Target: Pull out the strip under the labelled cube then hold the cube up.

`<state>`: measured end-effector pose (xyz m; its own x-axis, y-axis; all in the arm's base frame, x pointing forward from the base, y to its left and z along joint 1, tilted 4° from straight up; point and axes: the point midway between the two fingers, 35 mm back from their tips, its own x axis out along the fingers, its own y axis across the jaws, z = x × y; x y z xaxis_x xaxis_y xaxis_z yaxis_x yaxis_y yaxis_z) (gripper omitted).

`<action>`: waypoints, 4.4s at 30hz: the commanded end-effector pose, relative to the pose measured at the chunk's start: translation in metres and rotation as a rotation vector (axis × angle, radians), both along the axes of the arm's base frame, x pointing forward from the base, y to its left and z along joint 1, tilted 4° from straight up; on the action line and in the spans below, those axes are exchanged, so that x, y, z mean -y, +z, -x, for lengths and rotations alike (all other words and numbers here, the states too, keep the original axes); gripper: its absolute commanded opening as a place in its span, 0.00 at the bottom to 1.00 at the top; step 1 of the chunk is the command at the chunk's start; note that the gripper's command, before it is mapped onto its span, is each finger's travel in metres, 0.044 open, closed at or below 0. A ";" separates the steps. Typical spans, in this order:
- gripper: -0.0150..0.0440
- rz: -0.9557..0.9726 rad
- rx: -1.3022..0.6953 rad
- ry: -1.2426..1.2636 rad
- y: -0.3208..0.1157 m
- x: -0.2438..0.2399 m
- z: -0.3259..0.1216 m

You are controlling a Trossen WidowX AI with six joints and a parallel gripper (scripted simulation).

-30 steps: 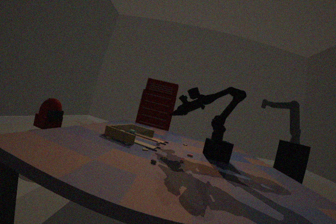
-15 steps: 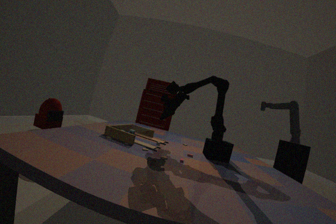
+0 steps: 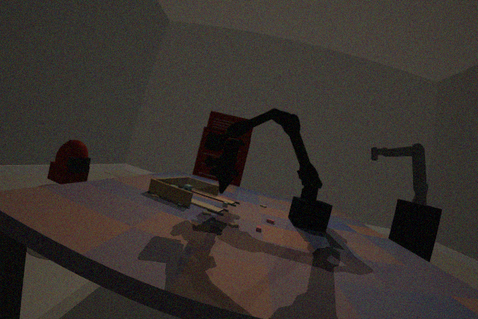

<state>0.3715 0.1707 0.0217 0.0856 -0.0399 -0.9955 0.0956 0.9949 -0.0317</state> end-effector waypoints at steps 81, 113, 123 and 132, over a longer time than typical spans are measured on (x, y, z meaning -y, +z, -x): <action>0.25 -0.007 0.003 -0.017 -0.067 0.000 -0.014; 0.25 -0.007 0.002 -0.017 -0.071 -0.001 0.004; 0.25 -0.007 0.000 -0.017 -0.073 -0.002 0.019; 0.25 -0.007 -0.001 -0.017 -0.075 -0.003 0.033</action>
<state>0.3493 0.1744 -0.0479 0.1041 -0.0285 -0.9942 0.1127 0.9935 -0.0167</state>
